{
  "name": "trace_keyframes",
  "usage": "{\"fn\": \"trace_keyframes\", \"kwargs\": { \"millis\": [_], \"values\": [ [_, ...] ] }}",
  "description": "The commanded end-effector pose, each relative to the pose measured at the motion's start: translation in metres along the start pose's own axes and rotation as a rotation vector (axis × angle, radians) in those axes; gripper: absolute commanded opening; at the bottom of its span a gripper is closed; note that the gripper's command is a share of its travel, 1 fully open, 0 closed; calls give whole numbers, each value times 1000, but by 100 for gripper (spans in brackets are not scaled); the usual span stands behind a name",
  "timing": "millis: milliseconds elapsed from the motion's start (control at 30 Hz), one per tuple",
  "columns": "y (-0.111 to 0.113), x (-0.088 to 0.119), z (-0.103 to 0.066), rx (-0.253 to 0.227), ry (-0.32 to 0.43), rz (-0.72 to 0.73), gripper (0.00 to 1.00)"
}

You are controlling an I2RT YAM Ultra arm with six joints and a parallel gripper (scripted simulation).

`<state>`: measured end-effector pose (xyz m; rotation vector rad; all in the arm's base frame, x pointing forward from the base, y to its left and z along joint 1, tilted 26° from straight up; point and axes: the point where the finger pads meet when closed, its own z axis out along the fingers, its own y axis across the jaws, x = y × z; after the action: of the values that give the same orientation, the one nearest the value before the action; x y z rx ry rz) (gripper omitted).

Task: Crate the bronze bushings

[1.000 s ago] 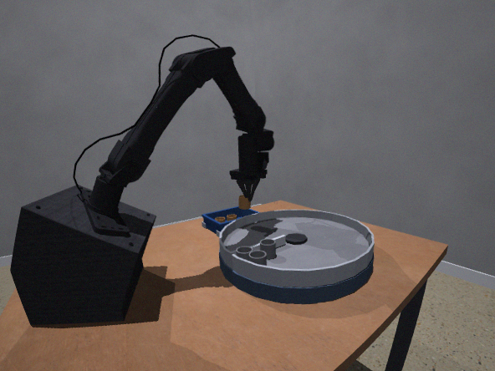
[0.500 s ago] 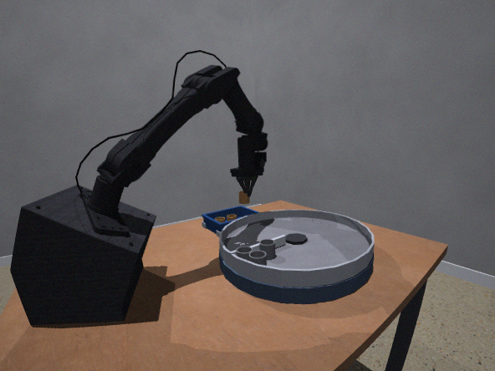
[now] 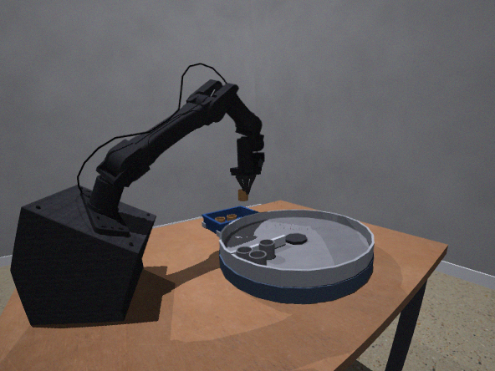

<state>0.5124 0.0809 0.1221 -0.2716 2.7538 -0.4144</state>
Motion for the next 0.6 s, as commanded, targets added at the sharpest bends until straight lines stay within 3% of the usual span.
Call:
{"fn": "trace_keyframes", "kwargs": {
  "millis": [0,567],
  "values": [
    [10,-12,-21,1,-18,4,0],
    [25,-29,-21,-2,-18,4,0]
  ]
}}
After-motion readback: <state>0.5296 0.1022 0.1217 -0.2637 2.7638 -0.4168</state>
